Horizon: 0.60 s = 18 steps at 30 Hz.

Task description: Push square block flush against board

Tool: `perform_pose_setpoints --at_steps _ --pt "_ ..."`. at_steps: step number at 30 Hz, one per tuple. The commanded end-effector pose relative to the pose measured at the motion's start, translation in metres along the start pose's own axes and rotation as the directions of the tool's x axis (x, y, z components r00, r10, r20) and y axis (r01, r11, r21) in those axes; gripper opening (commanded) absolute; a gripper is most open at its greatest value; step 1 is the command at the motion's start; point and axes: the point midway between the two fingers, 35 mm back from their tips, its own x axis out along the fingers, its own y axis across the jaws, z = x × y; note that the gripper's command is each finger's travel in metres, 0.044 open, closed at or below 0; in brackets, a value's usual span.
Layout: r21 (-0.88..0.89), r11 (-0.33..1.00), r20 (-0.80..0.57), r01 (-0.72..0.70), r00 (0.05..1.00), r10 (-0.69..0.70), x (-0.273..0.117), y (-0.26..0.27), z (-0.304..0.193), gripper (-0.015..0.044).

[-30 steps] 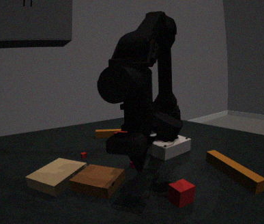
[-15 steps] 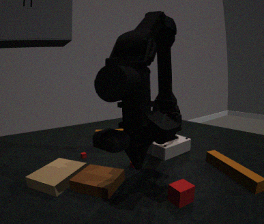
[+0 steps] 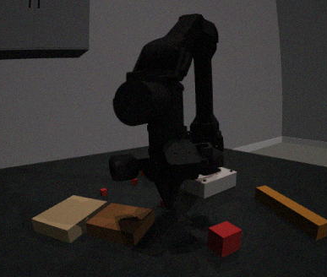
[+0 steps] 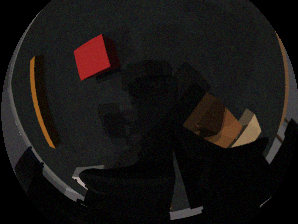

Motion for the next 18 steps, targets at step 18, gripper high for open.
perform_pose_setpoints --at_steps 18 --pt "0.683 0.731 -0.003 0.003 1.0 -0.001 -0.0006 -0.0054 -0.0048 0.0"
